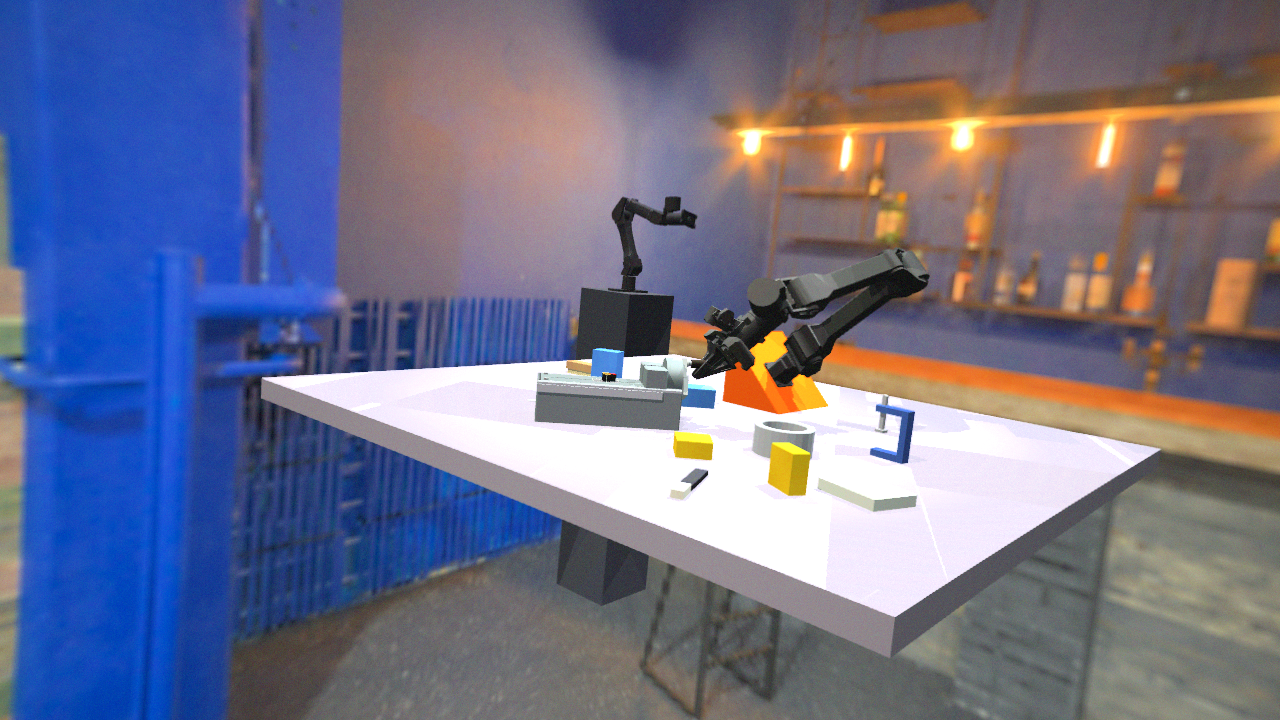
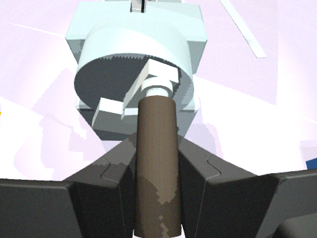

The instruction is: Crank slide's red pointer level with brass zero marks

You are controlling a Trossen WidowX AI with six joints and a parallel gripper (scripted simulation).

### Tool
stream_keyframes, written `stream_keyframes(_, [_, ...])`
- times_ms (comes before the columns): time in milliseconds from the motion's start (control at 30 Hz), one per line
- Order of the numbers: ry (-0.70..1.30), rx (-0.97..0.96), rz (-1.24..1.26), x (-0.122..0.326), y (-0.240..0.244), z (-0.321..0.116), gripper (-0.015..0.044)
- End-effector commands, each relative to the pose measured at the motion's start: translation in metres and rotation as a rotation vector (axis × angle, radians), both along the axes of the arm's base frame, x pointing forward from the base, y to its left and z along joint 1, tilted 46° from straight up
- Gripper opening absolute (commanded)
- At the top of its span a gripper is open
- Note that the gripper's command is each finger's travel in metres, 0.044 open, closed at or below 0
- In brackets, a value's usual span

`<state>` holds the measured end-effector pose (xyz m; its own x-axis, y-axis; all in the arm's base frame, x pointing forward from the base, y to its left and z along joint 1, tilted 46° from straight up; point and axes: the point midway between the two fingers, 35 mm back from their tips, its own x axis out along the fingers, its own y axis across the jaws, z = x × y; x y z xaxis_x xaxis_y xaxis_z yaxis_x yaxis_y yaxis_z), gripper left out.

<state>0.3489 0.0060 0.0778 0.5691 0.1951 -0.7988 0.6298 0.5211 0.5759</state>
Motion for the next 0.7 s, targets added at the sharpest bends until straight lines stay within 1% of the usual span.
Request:
stream_keyframes(0, [0.021,-0.005,-0.004,-0.0053,-0.0016,-0.0076,0.0])
stream_keyframes(667, [0.021,-0.005,-0.004,-0.0069,-0.0008,-0.0118,0.0])
